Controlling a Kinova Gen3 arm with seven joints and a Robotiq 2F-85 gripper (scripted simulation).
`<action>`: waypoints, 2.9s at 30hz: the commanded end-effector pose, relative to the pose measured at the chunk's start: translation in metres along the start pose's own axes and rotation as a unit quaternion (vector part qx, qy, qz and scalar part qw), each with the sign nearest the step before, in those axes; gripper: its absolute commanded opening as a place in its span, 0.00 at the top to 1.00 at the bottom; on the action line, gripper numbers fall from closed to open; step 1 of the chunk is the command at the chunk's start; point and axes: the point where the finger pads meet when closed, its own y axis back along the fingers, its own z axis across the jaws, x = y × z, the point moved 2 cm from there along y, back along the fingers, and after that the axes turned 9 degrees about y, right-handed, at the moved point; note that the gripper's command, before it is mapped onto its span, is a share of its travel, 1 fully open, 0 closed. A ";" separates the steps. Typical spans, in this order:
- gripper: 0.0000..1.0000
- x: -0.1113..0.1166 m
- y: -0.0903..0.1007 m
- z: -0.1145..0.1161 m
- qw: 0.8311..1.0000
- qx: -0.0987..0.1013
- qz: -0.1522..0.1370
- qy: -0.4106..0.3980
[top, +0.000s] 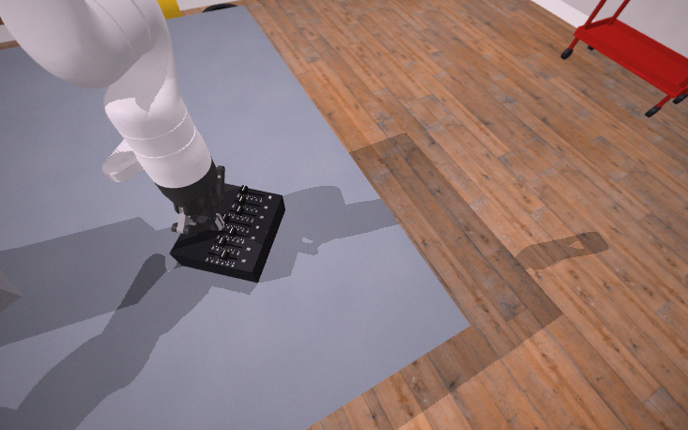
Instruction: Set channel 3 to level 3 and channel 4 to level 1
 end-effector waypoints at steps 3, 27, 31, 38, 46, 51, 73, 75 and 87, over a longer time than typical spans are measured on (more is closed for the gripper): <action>1.00 0.000 -0.004 0.000 1.000 0.000 -0.001 -0.007; 1.00 0.000 -0.010 0.000 1.000 0.000 -0.001 -0.007; 1.00 0.000 -0.010 0.000 1.000 0.000 -0.001 -0.007; 1.00 -0.001 -0.010 0.000 1.000 0.000 -0.001 -0.007; 1.00 -0.004 -0.010 -0.001 1.000 0.000 -0.001 -0.007; 1.00 -0.006 -0.010 -0.001 1.000 0.000 -0.001 -0.007; 1.00 -0.015 -0.010 -0.003 1.000 0.000 -0.001 -0.007; 1.00 -0.015 -0.010 -0.003 1.000 0.000 -0.001 -0.007; 1.00 -0.015 -0.010 -0.003 1.000 0.000 -0.001 -0.007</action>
